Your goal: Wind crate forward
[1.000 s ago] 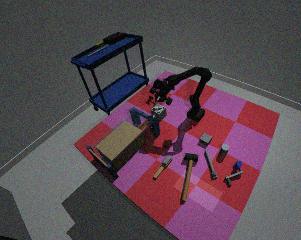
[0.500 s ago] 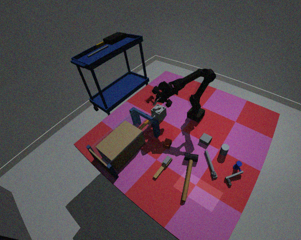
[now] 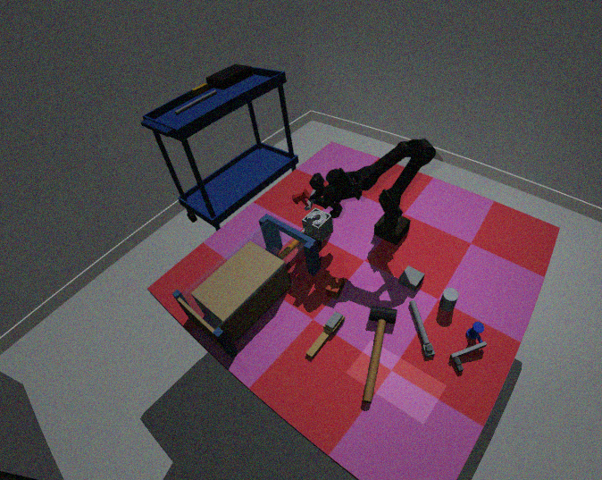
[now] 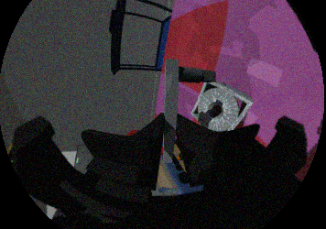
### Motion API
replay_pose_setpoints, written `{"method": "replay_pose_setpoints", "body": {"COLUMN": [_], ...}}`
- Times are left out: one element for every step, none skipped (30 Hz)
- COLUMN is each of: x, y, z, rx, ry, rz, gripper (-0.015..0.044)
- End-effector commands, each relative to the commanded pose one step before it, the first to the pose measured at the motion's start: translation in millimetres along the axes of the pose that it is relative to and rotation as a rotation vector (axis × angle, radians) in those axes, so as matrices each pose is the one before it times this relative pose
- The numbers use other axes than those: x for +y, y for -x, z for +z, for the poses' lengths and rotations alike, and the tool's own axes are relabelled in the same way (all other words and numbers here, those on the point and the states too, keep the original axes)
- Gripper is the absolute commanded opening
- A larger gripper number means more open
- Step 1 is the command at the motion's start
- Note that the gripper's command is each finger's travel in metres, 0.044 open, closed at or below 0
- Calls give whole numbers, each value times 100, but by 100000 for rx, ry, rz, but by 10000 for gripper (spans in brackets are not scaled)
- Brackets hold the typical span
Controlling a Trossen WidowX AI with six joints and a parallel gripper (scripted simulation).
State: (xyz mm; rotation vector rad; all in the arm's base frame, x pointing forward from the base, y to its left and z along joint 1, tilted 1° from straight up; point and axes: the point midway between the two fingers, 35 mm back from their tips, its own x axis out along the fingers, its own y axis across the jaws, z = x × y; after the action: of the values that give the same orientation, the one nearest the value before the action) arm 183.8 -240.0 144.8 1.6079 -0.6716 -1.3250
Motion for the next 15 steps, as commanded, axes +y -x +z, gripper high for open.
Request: {"method": "replay_pose_setpoints", "body": {"x": [205,-5,-3,-5,-5,-4,-6,-5,-6,-7,-4,-8,-8,-4,-10], "y": [136,12,-10,0,13,-11,1,15,-12,1,17,-14,2,20,-15], "z": [34,8,-6,1,9,-7,1,11,-8,2,13,-9,2,15,-10], "rx": [-286,-46,-12,-31,-47,-10,-32,-48,-9,-33,-49,-8,-33,-49,-7], "ry": [-176,-17,14,2,-15,14,3,-12,13,4,-9,13,6,-5,12], "rz": [8110,1756,1417,1826,1739,1426,1857,1707,1428,1886,1676,1432,1916,1643,1437], "gripper": [0,0,0,0,0,0,0,0,0,0,0,0,0,0,0]}}
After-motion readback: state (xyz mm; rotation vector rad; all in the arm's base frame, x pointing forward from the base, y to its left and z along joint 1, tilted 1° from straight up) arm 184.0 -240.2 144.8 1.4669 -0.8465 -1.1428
